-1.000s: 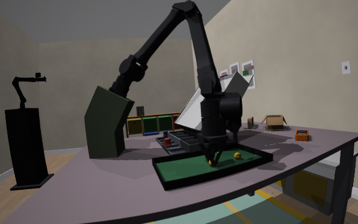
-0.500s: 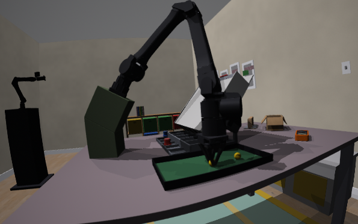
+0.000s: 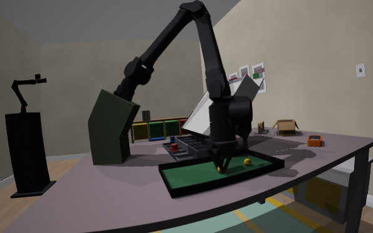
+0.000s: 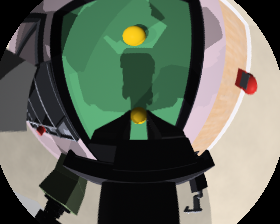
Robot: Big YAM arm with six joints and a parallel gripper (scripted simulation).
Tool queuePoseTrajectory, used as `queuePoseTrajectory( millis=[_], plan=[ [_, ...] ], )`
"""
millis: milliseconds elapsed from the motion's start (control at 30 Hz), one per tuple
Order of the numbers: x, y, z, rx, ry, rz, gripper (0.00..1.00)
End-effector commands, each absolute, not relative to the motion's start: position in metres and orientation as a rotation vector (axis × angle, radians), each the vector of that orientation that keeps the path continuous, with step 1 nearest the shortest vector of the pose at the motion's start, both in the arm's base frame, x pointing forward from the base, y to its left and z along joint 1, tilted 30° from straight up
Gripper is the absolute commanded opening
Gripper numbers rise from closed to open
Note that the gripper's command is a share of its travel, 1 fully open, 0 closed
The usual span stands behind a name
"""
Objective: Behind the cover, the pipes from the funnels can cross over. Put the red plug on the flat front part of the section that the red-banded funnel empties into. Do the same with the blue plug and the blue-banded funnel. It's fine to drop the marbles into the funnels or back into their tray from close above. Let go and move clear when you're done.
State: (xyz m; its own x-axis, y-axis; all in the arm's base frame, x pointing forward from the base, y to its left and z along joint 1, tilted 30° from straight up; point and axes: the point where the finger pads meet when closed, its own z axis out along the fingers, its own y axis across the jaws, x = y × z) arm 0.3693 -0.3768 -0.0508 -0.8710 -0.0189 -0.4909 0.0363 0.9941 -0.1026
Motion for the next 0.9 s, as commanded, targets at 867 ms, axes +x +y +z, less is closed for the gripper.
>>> queuePoseTrajectory(
  millis=[867],
  plan=[
    [0.357, -0.38, -0.034, 0.017, 2.623, -0.157, 0.0]
  ],
)
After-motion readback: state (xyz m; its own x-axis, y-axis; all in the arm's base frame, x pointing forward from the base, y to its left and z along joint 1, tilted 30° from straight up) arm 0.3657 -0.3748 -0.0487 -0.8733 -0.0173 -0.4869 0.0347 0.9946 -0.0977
